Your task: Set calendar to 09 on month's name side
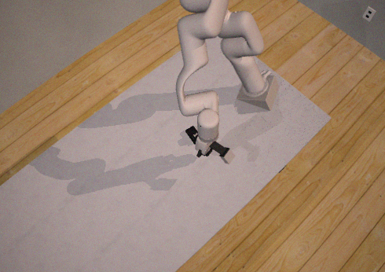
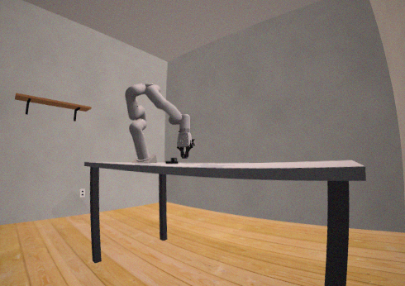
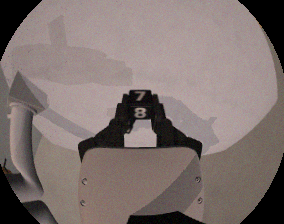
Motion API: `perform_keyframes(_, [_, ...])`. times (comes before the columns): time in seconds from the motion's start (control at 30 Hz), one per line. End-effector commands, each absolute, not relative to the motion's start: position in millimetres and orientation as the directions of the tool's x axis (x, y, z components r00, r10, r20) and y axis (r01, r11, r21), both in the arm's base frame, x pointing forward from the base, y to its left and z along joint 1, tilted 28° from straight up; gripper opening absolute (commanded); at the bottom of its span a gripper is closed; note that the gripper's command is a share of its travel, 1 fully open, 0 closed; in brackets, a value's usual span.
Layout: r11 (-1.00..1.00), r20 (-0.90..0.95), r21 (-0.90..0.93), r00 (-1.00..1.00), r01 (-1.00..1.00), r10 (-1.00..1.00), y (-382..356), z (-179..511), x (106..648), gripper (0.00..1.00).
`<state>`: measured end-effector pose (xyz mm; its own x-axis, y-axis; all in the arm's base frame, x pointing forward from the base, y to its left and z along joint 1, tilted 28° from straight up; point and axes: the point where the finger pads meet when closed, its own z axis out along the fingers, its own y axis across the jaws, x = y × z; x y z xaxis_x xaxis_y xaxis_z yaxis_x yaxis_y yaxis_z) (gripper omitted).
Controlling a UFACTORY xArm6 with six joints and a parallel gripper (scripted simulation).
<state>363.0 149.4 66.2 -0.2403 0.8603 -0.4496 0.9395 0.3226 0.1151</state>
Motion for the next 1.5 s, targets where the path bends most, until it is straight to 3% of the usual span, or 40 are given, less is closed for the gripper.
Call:
perform_keyframes(0.0, [0.322, -0.451, 0.115, -0.239, 0.94, 0.86, 160.5, 92.9, 356.1, 0.27])
perform_keyframes(0.83, [0.343, -0.454, 0.103, -0.263, 0.934, 0.851, 172.9, 123.5, 347.8, 0.27])
perform_keyframes(1.03, [0.396, -0.459, 0.074, -0.321, 0.915, 0.828, 170.4, 125.2, 347.9, 0.27])
perform_keyframes(1.47, [0.697, -0.449, -0.117, -0.664, 0.707, 0.598, 153.7, 135.6, 347.8, 0.27])
